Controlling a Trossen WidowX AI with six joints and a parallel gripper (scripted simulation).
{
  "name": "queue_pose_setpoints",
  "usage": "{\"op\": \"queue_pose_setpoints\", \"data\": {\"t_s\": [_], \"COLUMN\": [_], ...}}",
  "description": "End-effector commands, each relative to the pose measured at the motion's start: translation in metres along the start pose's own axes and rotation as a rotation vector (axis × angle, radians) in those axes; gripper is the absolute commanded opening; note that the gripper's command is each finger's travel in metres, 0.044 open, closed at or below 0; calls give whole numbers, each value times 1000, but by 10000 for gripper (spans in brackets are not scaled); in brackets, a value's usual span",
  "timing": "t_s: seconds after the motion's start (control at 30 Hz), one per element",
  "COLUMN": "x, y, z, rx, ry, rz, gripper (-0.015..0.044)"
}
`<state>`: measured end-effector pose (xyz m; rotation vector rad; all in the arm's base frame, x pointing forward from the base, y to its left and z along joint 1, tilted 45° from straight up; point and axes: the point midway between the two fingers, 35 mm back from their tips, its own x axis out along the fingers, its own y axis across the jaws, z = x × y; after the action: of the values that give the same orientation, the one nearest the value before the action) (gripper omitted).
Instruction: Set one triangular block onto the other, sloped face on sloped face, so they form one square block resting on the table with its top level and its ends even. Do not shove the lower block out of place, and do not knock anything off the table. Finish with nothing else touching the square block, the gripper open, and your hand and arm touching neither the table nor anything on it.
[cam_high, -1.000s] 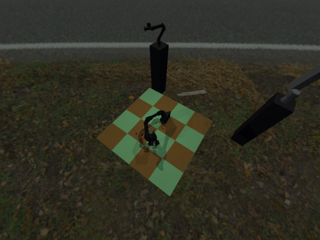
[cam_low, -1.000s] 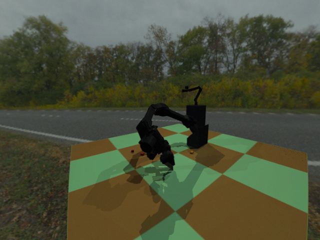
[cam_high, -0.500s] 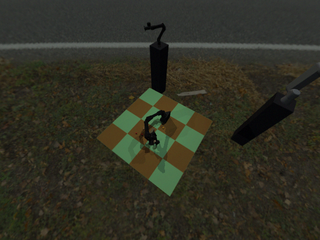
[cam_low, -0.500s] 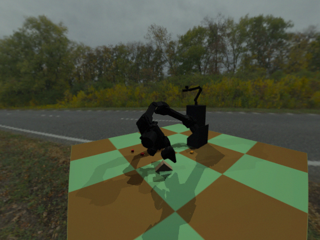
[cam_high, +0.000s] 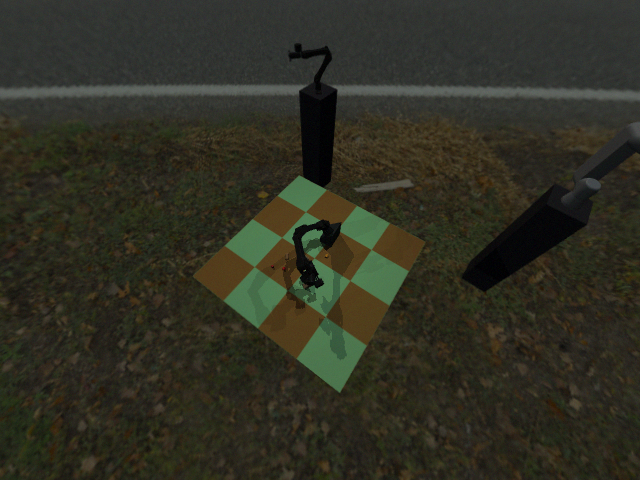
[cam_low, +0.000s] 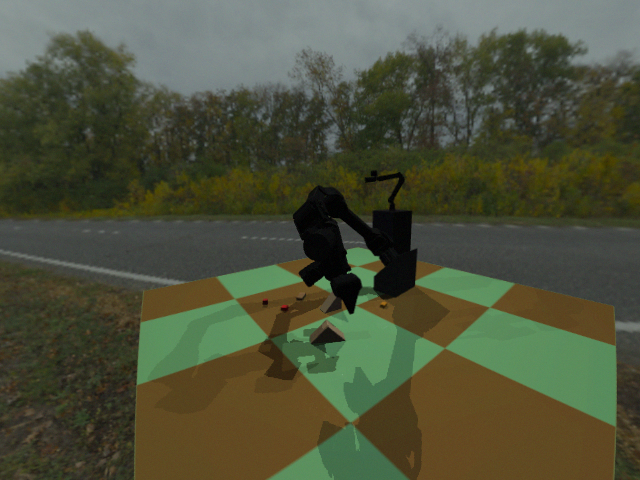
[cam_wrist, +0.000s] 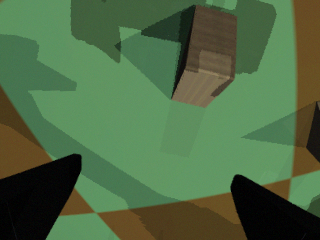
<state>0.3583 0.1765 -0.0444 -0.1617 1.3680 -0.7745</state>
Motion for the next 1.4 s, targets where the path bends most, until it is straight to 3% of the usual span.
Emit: {"op": "queue_pose_setpoints", "data": {"t_s": [0.0,0.37,0.5,0.83,1.37], "x": [18,44,43,43,84], "y": [11,-4,-20,-21,-10], "z": [-9,-36,-44,-44,0], "rx": [-35,-19,26,29,26], "ry": [-209,-843,-1000,-1006,-961], "rz": [-17,-59,-63,-64,-48], "gripper": [440,440,440,440,440]}}
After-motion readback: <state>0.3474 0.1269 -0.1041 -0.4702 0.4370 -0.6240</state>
